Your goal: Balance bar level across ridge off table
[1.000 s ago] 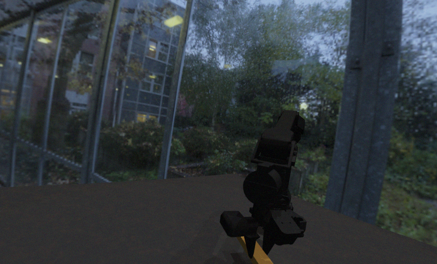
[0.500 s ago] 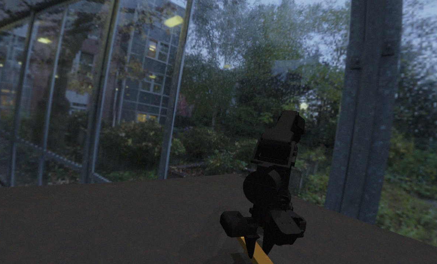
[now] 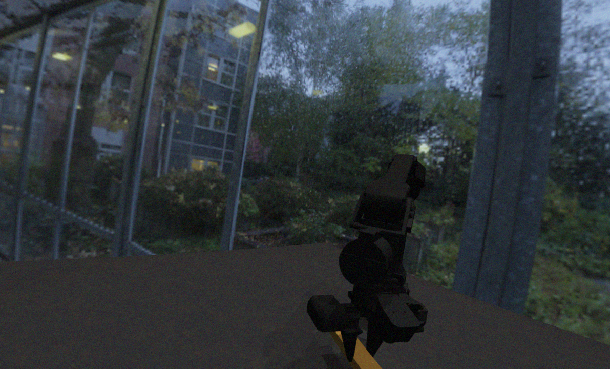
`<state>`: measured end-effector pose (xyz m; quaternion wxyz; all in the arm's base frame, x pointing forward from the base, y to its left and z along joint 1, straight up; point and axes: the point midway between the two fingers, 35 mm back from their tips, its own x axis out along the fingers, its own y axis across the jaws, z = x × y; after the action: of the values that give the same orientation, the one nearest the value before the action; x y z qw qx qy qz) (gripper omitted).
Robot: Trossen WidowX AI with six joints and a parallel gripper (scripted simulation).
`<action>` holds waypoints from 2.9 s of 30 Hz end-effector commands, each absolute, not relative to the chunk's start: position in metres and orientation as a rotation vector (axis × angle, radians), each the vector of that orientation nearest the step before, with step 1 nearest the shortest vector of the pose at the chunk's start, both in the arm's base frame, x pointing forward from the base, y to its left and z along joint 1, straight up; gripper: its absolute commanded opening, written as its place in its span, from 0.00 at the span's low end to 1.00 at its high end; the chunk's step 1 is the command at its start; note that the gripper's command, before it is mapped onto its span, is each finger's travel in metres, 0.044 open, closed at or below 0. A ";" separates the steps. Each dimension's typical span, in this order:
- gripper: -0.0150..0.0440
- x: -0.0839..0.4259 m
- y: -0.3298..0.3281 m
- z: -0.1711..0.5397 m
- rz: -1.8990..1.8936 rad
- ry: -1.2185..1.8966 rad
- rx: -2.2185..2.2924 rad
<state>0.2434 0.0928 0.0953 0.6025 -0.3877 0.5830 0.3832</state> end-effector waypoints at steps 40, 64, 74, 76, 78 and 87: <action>0.52 0.243 0.093 0.095 0.887 1.350 -0.898; 0.54 0.243 0.093 0.095 0.887 1.350 -0.898; 0.54 0.243 0.093 0.095 0.887 1.350 -0.898; 0.55 0.243 0.093 0.095 0.887 1.350 -0.898; 0.55 0.243 0.093 0.095 0.887 1.350 -0.898; 0.57 0.243 0.093 0.095 0.887 1.350 -0.898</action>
<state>0.2433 0.0930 0.0953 0.6026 -0.3873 0.5829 0.3835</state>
